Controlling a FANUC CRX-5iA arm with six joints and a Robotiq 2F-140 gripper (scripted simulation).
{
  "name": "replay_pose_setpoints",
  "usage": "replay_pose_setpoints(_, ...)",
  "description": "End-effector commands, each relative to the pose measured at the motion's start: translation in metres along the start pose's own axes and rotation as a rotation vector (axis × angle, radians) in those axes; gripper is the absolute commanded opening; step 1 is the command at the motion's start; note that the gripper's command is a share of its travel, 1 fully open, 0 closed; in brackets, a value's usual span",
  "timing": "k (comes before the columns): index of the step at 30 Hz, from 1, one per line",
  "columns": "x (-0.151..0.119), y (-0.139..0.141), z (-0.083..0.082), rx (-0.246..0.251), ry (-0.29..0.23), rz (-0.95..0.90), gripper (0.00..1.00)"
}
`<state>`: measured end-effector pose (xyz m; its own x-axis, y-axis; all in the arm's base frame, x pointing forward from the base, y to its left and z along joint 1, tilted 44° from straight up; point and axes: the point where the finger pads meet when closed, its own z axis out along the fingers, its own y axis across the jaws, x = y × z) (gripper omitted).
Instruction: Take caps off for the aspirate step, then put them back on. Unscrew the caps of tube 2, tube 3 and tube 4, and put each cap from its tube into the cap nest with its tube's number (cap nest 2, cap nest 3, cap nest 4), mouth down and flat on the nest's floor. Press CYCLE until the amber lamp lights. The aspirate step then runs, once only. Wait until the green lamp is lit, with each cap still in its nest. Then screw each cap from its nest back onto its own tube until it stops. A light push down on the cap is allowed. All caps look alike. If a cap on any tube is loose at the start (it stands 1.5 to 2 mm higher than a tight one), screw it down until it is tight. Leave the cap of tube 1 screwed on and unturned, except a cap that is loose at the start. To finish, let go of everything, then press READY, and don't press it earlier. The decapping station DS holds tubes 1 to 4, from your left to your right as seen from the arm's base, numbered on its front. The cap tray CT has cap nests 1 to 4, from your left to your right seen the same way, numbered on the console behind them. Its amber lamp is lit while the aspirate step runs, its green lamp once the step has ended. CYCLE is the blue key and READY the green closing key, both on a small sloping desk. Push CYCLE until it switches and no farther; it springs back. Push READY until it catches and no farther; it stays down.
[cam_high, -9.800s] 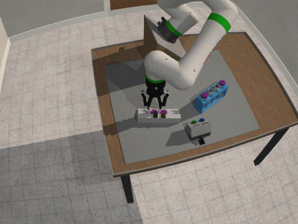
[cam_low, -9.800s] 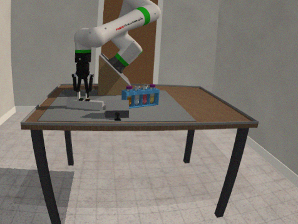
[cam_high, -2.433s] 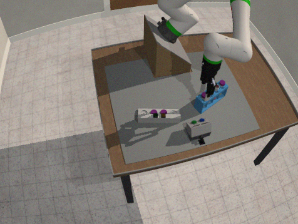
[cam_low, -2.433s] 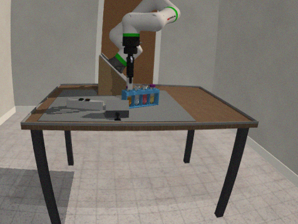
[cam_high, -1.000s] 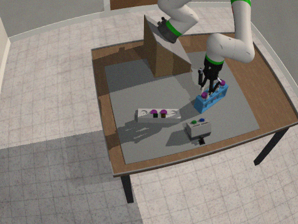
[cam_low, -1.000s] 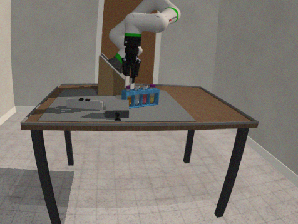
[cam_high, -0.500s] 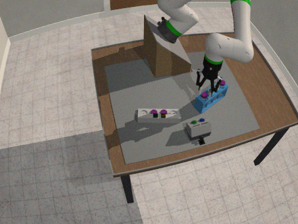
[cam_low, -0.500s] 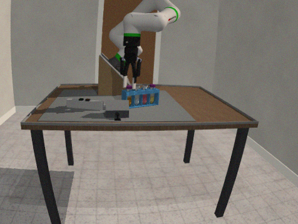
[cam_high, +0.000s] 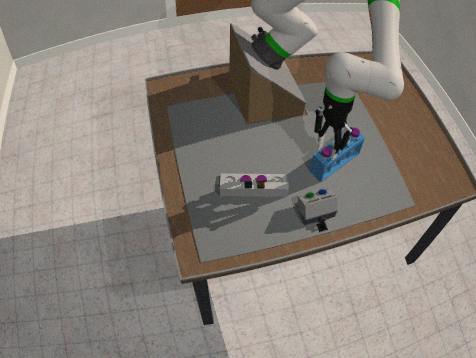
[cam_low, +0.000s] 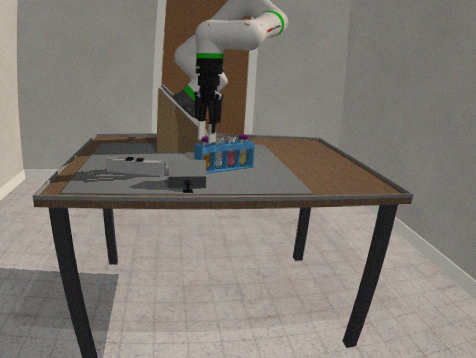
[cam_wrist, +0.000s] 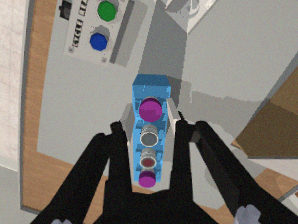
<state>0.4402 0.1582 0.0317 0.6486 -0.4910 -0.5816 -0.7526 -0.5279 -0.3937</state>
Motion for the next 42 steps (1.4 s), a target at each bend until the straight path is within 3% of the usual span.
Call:
replay_pose_setpoints(1,0.0001,-0.0001,-0.0002,-0.012,0.01,0.237,0.35)
replay_pose_setpoints(11,0.0001,-0.0001,-0.0002,-0.01,0.013,0.701,0.35)
replay_pose_setpoints(17,0.0001,-0.0002,-0.0003,-0.01,0.013,0.701,0.35)
replay_pose_setpoints(18,0.0001,-0.0002,-0.0003,-0.01,0.013,0.701,0.0)
replay_pose_setpoints(32,0.0001,-0.0002,-0.0003,-0.01,0.013,0.701,0.0)
replay_pose_setpoints(42,0.0001,-0.0002,-0.0005,-0.012,0.01,0.251,0.0)
